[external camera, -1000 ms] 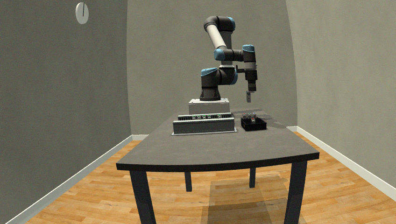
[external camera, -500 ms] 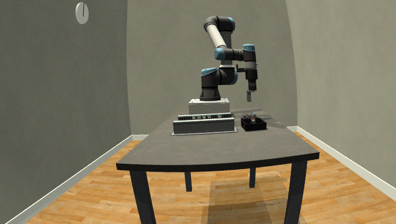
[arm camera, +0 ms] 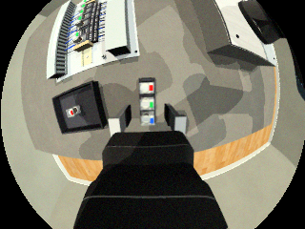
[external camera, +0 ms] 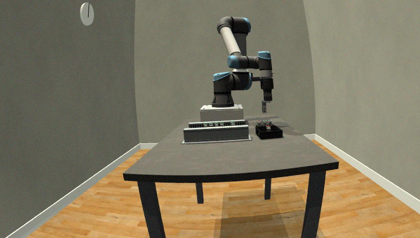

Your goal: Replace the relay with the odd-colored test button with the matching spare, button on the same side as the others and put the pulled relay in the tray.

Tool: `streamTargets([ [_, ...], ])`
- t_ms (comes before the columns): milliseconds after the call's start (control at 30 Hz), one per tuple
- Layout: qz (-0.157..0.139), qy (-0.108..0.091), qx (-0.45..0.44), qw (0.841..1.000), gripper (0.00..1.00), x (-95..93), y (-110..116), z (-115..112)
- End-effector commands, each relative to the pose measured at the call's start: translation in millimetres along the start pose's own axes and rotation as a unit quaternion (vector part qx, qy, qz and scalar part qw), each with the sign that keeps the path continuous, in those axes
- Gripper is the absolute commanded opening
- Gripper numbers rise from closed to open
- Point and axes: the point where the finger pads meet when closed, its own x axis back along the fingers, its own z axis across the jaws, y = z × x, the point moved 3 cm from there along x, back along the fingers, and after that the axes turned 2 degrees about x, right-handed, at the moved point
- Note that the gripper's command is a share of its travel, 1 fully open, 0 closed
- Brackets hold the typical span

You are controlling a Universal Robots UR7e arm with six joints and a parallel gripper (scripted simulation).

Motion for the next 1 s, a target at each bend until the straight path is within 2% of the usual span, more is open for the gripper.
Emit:
streamTargets([
  [0, -0.001, -0.002, 0.0, 1.0, 1.0, -3.2, 0.7, -1.4],
  [167, -0.001, -0.002, 0.0, 1.0, 1.0, -3.2, 0.7, -1.4],
  [333, -0.001, -0.002, 0.0, 1.0, 1.0, -47.7, 0.2, -1.6],
  [967, -0.001, -0.002, 0.0, 1.0, 1.0, -50.9, 0.3, -1.9],
])
